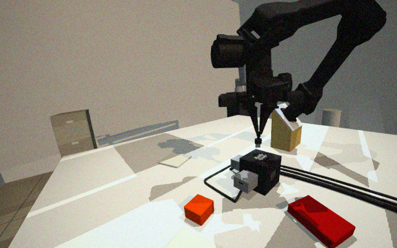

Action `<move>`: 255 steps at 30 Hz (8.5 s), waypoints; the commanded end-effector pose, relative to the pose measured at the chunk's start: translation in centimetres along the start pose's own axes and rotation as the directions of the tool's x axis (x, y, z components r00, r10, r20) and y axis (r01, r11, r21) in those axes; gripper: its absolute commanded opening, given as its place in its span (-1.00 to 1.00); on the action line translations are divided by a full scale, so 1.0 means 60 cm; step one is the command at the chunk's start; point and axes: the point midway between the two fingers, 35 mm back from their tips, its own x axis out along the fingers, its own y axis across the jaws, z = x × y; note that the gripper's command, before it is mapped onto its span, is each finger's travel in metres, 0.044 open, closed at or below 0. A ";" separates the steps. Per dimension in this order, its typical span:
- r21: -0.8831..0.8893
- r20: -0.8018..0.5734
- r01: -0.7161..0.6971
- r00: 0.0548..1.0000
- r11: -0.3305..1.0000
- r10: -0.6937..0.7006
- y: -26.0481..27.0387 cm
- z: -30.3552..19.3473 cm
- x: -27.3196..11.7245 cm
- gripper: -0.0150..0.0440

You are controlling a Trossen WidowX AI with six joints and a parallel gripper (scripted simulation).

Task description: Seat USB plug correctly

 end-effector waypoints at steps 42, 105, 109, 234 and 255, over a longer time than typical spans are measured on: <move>-0.756 -0.001 -0.001 1.000 0.655 0.001 0.000 0.000 0.000 -0.49; -0.754 0.036 -0.001 0.998 0.657 0.043 0.006 0.005 0.012 -0.49; -0.754 0.038 -0.001 0.998 0.657 0.046 0.006 0.005 0.012 -0.49; -0.755 0.067 -0.002 0.994 0.655 0.081 0.011 0.009 0.037 -0.49; -0.755 0.067 -0.002 0.994 0.655 0.081 0.011 0.009 0.041 -0.49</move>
